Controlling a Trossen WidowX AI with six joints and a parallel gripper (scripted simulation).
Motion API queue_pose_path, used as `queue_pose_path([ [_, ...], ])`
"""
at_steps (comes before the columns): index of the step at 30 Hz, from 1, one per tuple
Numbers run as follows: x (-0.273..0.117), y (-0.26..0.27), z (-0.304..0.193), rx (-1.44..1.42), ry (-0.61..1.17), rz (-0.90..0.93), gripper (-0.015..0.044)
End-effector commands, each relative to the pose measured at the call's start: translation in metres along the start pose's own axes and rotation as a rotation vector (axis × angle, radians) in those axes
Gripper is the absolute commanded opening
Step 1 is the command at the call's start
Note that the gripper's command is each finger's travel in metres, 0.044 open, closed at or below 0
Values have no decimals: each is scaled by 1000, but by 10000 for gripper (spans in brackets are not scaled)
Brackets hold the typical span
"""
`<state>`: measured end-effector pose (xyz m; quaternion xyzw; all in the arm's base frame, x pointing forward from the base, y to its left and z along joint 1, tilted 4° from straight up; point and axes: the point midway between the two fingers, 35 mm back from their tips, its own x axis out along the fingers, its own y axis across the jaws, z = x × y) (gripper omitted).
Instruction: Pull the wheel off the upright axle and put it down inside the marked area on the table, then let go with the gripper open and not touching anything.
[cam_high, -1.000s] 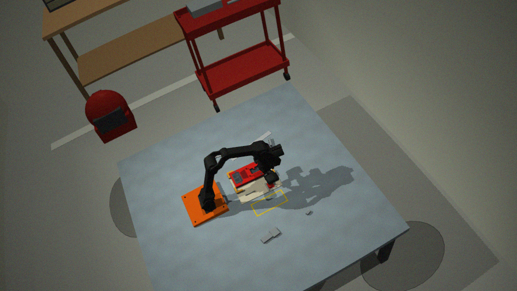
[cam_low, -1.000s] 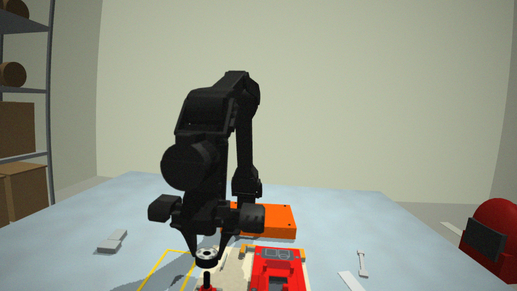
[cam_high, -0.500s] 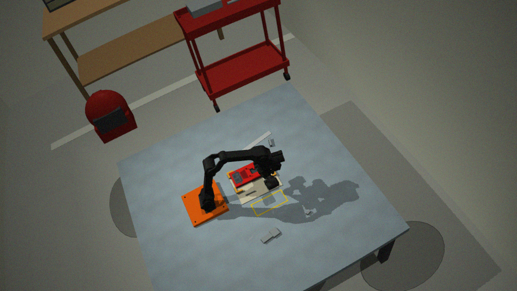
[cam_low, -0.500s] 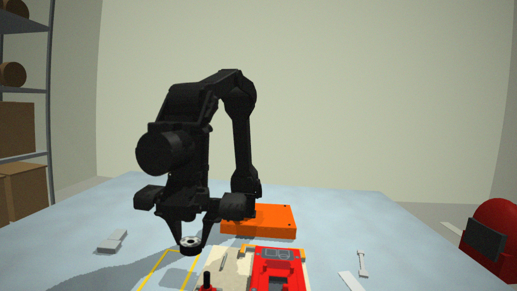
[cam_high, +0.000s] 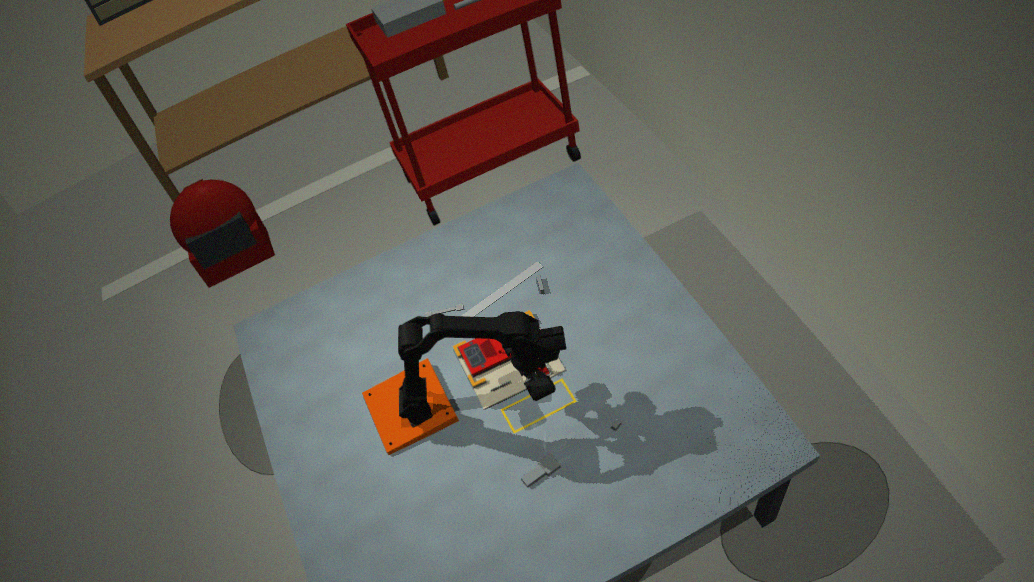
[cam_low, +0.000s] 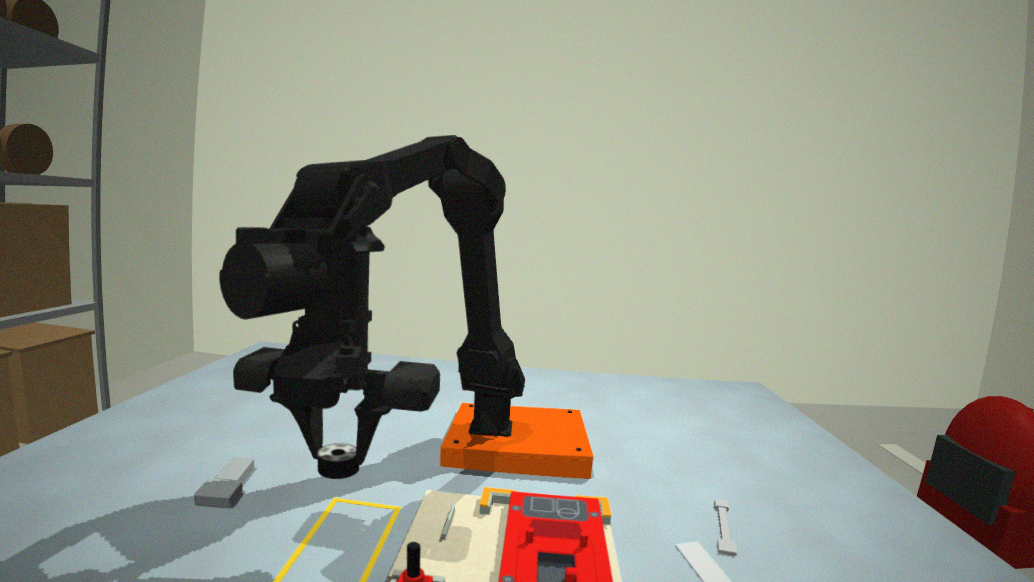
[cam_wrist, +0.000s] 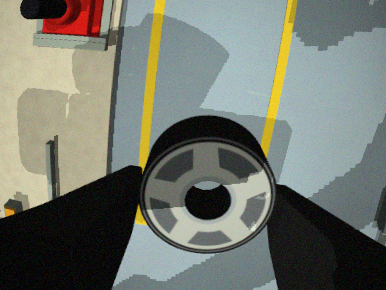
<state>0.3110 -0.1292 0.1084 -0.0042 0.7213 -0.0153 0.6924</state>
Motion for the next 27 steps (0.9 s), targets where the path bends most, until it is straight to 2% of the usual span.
queue_pose_path([
  [1, -2, -5, -3, -5, -9, -7, 0],
  [13, 25, -5, -2, -5, -9, -7, 0],
  [27, 99, -5, -2, -5, -8, -7, 0],
])
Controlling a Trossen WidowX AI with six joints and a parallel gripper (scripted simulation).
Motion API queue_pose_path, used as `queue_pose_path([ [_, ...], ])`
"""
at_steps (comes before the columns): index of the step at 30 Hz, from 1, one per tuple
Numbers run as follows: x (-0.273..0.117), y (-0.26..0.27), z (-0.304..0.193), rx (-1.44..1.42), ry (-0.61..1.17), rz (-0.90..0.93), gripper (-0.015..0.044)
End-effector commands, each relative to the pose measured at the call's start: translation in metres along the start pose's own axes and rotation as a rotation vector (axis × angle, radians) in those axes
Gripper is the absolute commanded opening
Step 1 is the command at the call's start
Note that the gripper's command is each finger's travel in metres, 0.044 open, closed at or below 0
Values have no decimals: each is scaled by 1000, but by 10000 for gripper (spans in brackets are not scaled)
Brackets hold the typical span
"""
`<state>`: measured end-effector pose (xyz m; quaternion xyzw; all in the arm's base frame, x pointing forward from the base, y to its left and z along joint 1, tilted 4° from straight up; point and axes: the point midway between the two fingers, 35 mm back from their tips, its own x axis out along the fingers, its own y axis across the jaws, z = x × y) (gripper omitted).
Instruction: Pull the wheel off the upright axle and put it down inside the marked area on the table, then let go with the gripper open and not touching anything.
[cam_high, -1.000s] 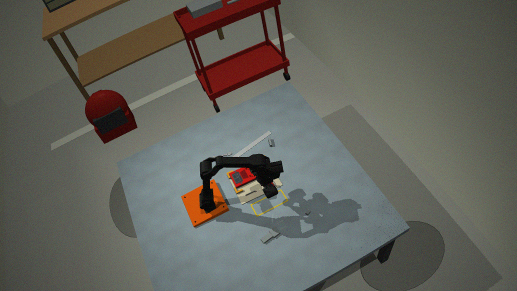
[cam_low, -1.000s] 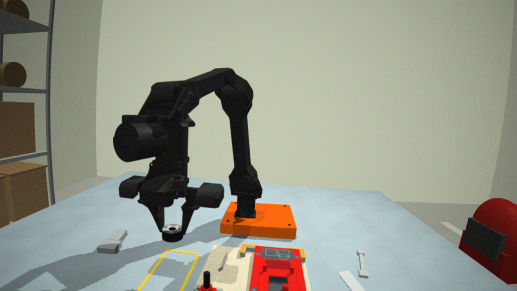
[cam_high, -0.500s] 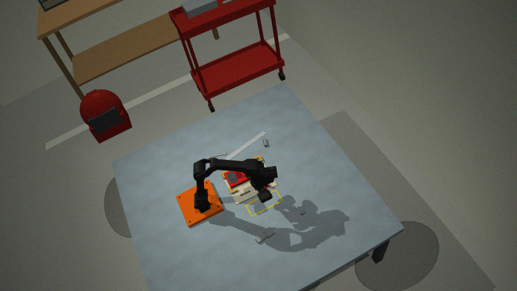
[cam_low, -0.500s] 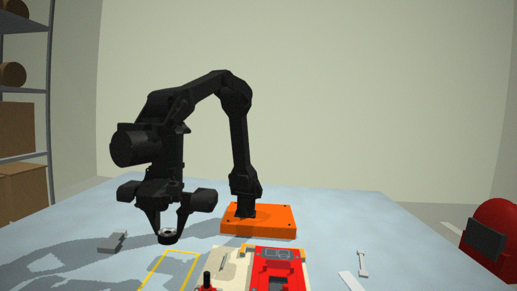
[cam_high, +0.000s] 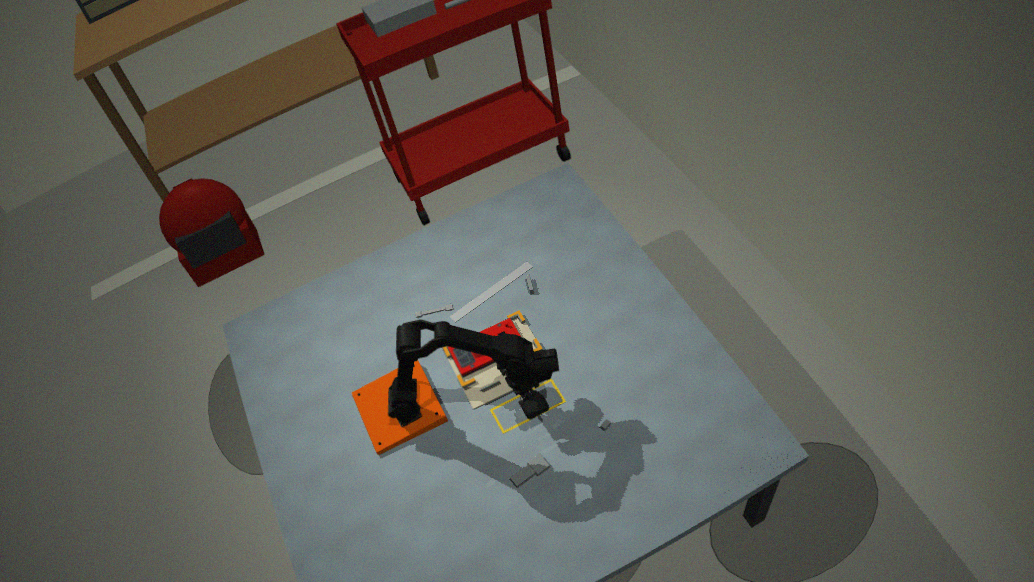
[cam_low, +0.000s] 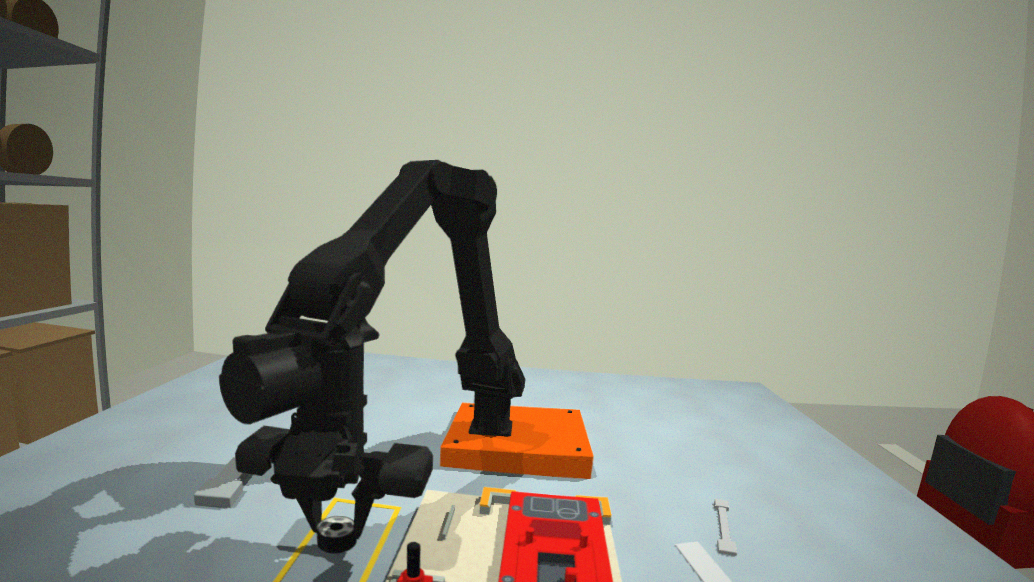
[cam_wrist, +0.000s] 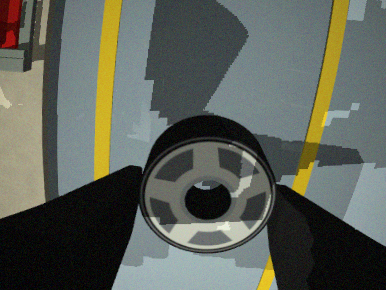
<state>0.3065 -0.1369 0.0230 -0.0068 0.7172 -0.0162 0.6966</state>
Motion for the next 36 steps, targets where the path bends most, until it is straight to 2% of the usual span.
queue_pose_path([
  [1, 15, 0, -2, -3, 4, -2, 0],
  [4, 16, 0, -2, -3, 4, -2, 0],
  [15, 12, 1, -3, 0, 9, 3, 289],
  [22, -40, 1, -2, -3, 4, -1, 300],
  [26, -47, 1, -3, -3, 3, -2, 300],
  [31, -61, 12, -25, -5, 1, -1, 431],
  [36, -84, 29, -63, -4, 7, 0, 440],
])
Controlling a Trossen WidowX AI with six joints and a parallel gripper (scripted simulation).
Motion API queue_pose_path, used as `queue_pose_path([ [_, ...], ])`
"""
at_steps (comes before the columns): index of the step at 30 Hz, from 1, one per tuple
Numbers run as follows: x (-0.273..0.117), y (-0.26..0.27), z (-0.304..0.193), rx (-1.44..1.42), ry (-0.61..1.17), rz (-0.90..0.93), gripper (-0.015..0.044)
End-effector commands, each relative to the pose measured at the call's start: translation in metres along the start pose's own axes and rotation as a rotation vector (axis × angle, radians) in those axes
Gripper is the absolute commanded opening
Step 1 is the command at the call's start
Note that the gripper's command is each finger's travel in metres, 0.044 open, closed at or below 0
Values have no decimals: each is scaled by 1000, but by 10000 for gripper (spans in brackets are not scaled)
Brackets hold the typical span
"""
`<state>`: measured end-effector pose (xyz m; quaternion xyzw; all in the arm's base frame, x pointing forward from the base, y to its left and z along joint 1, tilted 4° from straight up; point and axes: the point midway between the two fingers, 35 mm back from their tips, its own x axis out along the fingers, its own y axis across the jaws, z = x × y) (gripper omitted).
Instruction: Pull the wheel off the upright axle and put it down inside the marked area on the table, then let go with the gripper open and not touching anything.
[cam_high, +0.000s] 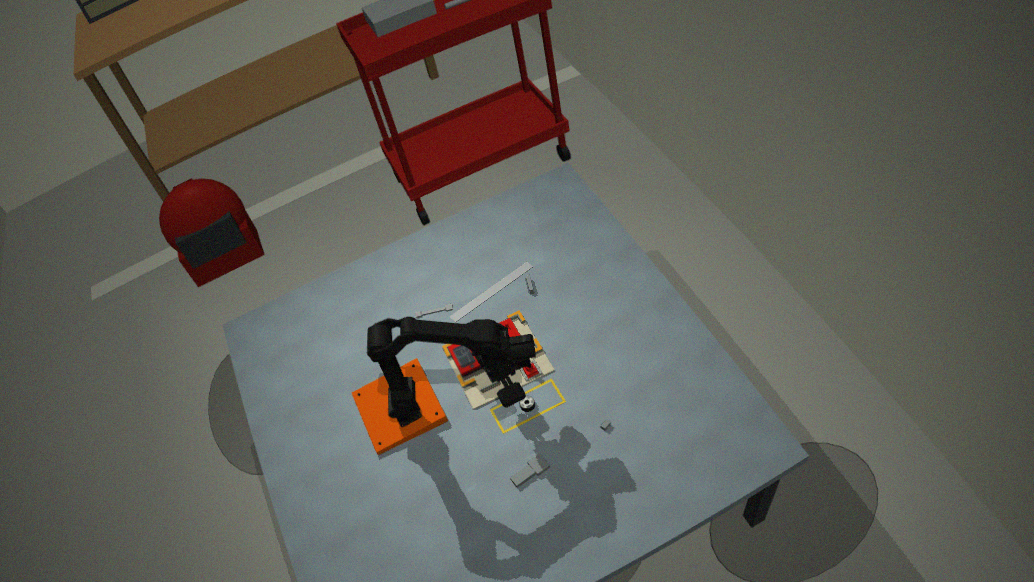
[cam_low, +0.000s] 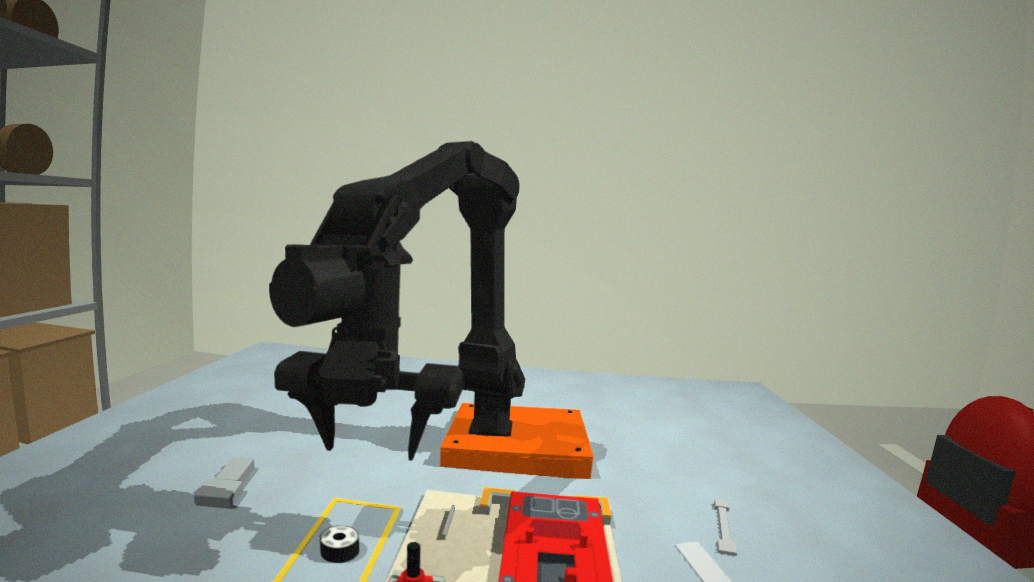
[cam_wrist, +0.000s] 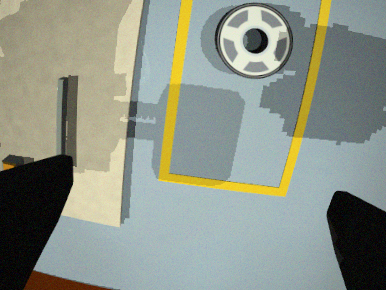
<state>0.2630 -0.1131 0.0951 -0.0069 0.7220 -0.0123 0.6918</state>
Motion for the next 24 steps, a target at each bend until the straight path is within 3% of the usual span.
queue_pose_path([
  [1, -16, 11, -25, 2, -5, -4, 440],
  [24, -21, 16, -37, 3, -4, -4, 440],
])
